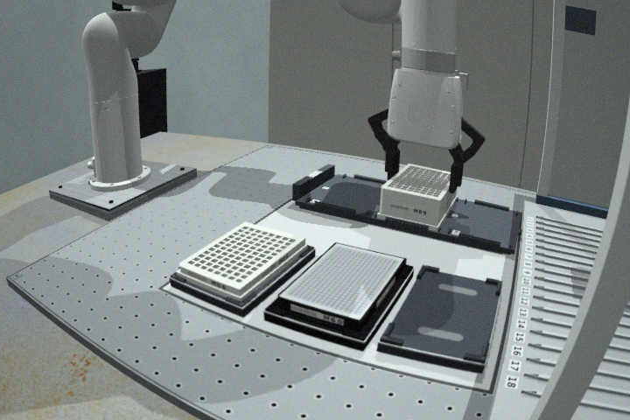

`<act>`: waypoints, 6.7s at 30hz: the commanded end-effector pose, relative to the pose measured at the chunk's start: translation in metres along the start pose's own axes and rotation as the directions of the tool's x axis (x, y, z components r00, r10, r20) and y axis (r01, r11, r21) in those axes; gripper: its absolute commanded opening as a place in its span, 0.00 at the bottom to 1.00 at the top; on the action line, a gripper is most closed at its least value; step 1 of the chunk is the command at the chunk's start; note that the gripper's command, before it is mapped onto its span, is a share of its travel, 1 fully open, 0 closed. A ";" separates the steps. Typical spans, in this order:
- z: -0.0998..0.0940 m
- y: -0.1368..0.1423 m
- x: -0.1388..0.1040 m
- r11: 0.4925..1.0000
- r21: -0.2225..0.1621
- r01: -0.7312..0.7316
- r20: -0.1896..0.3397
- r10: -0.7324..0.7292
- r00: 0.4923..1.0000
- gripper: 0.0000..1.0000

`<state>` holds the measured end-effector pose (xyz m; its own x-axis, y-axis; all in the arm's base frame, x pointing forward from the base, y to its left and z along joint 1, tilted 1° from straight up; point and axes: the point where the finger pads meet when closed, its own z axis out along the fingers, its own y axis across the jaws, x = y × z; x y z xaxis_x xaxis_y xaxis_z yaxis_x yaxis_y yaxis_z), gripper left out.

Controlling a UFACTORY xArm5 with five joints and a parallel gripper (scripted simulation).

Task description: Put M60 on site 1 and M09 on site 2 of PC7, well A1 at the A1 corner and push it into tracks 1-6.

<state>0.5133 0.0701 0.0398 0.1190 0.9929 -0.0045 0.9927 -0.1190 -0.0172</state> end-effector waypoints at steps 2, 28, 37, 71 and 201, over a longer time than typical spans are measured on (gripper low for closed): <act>-0.010 0.001 0.000 1.000 0.000 0.000 -0.014 0.000 1.000 1.00; -0.047 0.001 0.000 1.000 0.000 0.000 -0.014 0.000 1.000 1.00; -0.062 0.001 -0.001 1.000 0.000 0.000 -0.014 0.000 1.000 1.00; -0.112 0.001 -0.001 1.000 0.000 0.000 -0.014 0.000 1.000 1.00; -0.021 -0.003 -0.241 1.000 0.000 0.020 -0.012 -0.020 1.000 1.00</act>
<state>0.4810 -0.1686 0.0653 0.0991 0.9951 0.0054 0.9948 -0.0990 -0.0222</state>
